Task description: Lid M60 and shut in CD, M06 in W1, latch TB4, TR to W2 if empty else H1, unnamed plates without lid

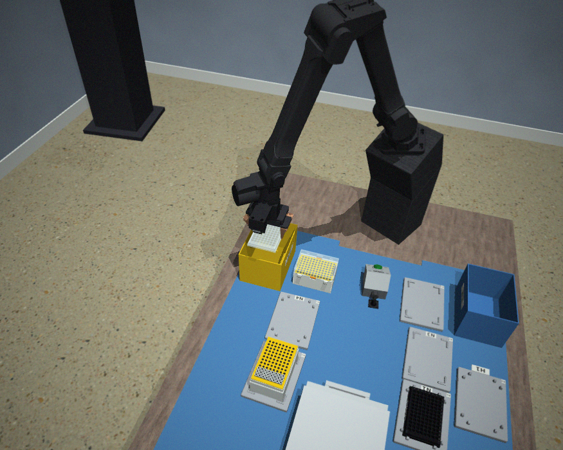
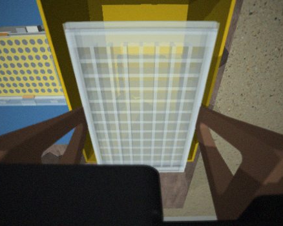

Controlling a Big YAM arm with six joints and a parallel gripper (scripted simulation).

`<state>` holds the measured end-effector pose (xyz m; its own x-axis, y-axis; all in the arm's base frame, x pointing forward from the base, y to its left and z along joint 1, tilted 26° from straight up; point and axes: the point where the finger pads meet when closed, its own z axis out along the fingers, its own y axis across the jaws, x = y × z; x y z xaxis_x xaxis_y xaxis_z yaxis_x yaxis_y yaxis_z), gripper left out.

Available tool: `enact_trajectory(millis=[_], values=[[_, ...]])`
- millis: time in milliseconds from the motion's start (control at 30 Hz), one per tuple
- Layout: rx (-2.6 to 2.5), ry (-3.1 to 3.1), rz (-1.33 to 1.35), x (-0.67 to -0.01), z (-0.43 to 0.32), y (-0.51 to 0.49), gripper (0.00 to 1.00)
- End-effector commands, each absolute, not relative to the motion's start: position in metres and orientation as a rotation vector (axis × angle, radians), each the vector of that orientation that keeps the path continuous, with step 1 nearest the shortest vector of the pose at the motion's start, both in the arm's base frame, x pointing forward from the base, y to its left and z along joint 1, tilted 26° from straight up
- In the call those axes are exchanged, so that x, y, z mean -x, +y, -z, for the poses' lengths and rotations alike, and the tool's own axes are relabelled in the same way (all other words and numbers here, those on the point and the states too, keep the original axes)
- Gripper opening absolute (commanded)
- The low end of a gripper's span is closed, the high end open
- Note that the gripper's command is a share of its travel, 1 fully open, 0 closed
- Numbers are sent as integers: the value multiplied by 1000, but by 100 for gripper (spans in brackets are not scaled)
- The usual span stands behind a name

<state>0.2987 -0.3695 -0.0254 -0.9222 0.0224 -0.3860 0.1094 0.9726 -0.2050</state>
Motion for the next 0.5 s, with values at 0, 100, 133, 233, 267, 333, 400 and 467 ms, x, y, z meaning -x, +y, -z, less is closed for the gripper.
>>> enact_trajectory(millis=[0, 100, 133, 233, 267, 333, 400, 467], values=[[-68, 2732, 311, -300, 32, -366, 0], [-68, 2732, 311, -300, 32, -366, 0], [-68, 2732, 311, -300, 32, -366, 0], [-68, 2732, 311, -300, 32, -366, 0], [-68, 2732, 311, -300, 32, -366, 0], [-68, 2732, 311, -300, 32, -366, 0], [-68, 2732, 311, -300, 32, -366, 100], [-68, 2732, 311, -300, 32, -366, 100]])
